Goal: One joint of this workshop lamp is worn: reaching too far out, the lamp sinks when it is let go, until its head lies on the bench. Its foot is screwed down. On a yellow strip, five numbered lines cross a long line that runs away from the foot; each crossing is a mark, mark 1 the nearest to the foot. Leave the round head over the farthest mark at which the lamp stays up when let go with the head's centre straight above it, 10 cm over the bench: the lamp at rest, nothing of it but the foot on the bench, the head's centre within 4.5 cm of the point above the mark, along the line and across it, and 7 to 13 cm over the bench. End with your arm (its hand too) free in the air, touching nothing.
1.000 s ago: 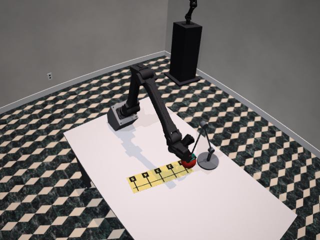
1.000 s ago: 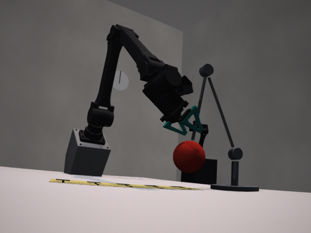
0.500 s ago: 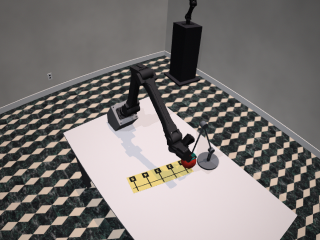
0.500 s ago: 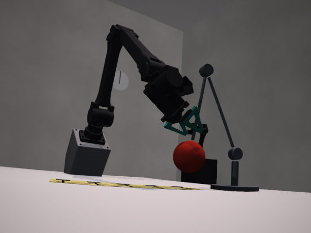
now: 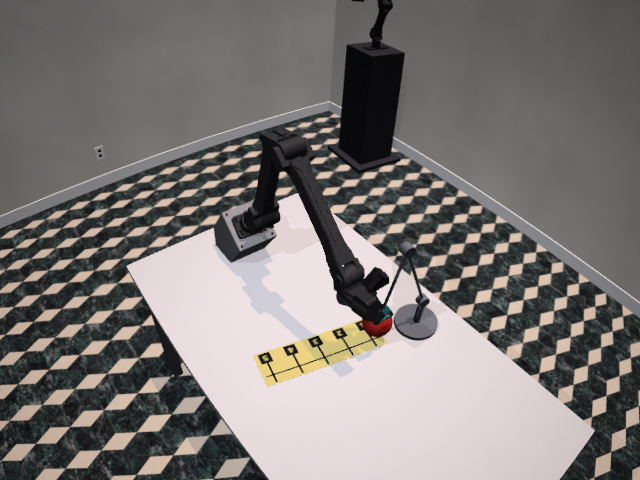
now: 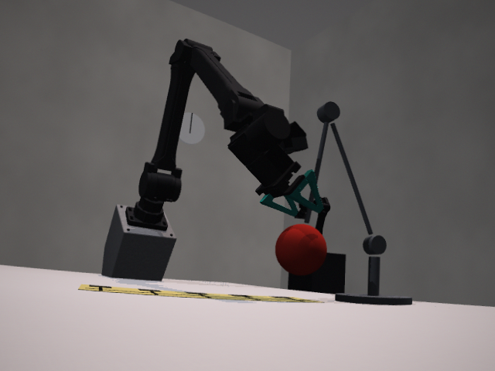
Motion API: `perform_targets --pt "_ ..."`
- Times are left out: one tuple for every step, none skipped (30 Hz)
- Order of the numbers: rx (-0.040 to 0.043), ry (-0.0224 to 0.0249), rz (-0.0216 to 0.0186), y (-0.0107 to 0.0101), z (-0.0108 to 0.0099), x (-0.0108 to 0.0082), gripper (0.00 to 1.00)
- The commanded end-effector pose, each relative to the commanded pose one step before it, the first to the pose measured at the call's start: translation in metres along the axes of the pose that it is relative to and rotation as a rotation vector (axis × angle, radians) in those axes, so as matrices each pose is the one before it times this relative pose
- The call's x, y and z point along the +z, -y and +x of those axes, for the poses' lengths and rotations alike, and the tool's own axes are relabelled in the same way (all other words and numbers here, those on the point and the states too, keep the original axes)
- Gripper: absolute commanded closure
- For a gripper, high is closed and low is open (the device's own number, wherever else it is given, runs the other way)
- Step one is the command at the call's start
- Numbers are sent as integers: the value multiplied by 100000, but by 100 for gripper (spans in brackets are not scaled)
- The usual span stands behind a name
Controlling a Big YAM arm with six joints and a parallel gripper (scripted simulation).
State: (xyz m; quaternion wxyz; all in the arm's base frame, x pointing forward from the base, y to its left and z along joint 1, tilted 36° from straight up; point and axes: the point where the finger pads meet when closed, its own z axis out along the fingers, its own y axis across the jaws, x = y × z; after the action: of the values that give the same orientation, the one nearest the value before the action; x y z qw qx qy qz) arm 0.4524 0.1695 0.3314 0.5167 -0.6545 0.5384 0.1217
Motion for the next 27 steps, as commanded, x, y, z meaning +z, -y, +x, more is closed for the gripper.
perform_targets --pt "-1052 279 875 379 -461 -301 0" --pt "1 17 -40 -17 -6 14 0" --pt "1 17 -40 -17 -6 14 0" --pt "0 0 0 0 0 0 0" --pt "0 0 0 0 0 0 0" --pt "19 -4 -15 -10 7 3 0" --pt "19 -4 -15 -10 7 3 0" --pt "19 -4 -15 -10 7 3 0" --pt "19 -4 -15 -10 7 3 0" --pt "19 -4 -15 -10 7 3 0" --pt "19 -4 -15 -10 7 3 0" --pt "19 -4 -15 -10 7 3 0" --pt "19 -4 -15 -10 7 3 0" --pt "19 -4 -15 -10 7 3 0" --pt "19 -4 -15 -10 7 3 0" --pt "19 -4 -15 -10 7 3 0" --pt "19 -4 -15 -10 7 3 0" --pt "19 -4 -15 -10 7 3 0" --pt "19 -4 -15 -10 7 3 0" --pt "19 -4 -15 -10 7 3 0" --pt "0 0 0 0 0 0 0" --pt "0 0 0 0 0 0 0" --pt "18 -4 -14 -10 7 3 0" --pt "18 -4 -14 -10 7 3 0" --pt "18 -4 -14 -10 7 3 0" --pt "18 -4 -14 -10 7 3 0" --pt "18 -4 -14 -10 7 3 0"
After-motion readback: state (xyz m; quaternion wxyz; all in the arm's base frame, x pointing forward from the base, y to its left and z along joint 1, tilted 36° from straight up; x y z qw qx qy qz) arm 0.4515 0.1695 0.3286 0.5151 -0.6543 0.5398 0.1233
